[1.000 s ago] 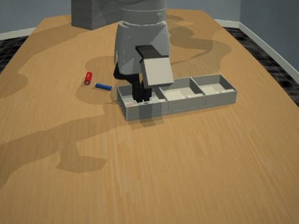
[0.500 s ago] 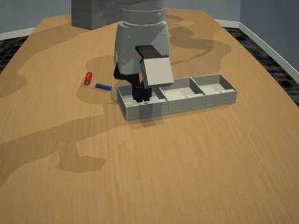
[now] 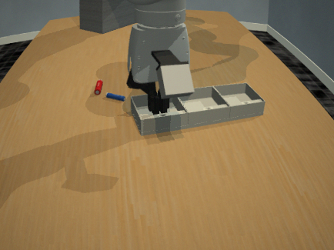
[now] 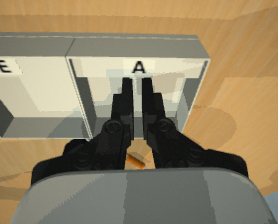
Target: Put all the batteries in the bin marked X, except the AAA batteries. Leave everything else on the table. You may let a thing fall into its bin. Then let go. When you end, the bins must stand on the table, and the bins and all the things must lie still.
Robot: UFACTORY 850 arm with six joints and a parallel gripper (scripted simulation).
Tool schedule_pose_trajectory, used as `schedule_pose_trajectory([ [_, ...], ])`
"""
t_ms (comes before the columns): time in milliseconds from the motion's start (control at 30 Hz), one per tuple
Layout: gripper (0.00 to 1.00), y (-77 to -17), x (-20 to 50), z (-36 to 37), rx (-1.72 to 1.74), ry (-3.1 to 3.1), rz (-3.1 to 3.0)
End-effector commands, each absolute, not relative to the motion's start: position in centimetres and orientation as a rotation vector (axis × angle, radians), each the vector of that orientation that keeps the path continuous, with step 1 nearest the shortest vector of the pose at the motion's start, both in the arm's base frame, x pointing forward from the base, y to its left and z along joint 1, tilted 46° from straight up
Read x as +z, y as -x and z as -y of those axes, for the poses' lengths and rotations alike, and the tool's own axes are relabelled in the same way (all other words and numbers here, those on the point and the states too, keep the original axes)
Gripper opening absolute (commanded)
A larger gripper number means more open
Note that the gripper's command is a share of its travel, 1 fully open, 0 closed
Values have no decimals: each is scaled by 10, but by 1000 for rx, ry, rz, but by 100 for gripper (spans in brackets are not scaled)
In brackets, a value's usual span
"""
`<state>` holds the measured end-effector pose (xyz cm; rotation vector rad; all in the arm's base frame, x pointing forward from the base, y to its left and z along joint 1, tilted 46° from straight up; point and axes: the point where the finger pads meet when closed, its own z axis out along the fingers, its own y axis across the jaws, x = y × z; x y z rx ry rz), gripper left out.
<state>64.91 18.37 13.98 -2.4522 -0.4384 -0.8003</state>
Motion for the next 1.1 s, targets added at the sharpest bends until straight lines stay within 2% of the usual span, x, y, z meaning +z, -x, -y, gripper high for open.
schedule_pose_trajectory([
  [0, 7, -648, 143, -181, -802, 2452, 438],
  [1067, 7, -627, 174, -162, -802, 2452, 438],
])
